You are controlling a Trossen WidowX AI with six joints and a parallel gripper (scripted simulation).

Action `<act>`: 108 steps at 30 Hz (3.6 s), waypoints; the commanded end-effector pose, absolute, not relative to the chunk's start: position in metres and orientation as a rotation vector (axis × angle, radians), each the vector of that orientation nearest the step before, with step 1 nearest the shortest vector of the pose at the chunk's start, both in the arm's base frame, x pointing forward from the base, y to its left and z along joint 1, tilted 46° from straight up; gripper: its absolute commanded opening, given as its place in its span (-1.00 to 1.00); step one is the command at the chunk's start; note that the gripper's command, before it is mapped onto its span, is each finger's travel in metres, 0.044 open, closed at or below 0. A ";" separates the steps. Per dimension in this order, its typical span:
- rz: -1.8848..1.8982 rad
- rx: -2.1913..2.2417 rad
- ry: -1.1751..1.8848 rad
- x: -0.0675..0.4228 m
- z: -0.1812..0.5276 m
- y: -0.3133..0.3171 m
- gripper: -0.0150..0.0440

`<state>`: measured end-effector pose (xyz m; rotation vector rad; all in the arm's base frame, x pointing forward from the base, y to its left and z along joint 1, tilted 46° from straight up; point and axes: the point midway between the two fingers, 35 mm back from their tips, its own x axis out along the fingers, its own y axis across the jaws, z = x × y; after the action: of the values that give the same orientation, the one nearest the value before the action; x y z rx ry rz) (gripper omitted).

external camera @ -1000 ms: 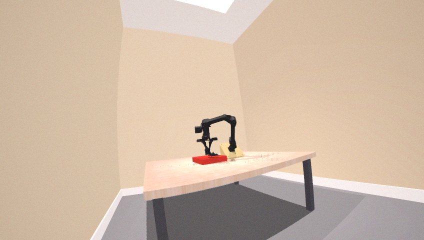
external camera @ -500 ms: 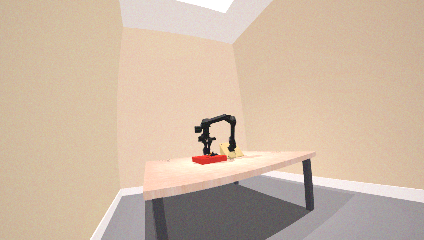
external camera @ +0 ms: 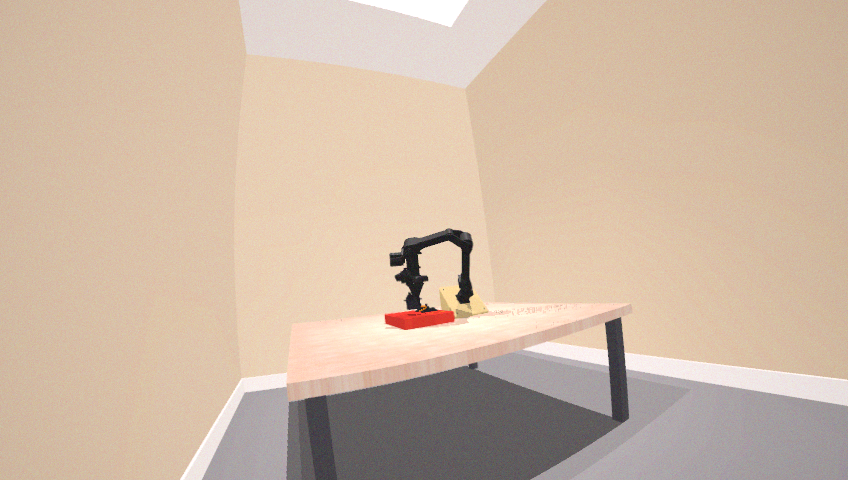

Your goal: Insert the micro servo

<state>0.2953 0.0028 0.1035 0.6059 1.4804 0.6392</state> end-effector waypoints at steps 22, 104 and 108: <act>0.630 0.625 1.489 0.198 0.104 0.002 -0.49; 0.632 0.627 1.487 0.185 0.055 0.054 -0.49; 0.632 0.627 1.487 0.185 0.057 0.052 -0.14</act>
<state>0.1850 0.0522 0.0566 0.6217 1.4879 0.6350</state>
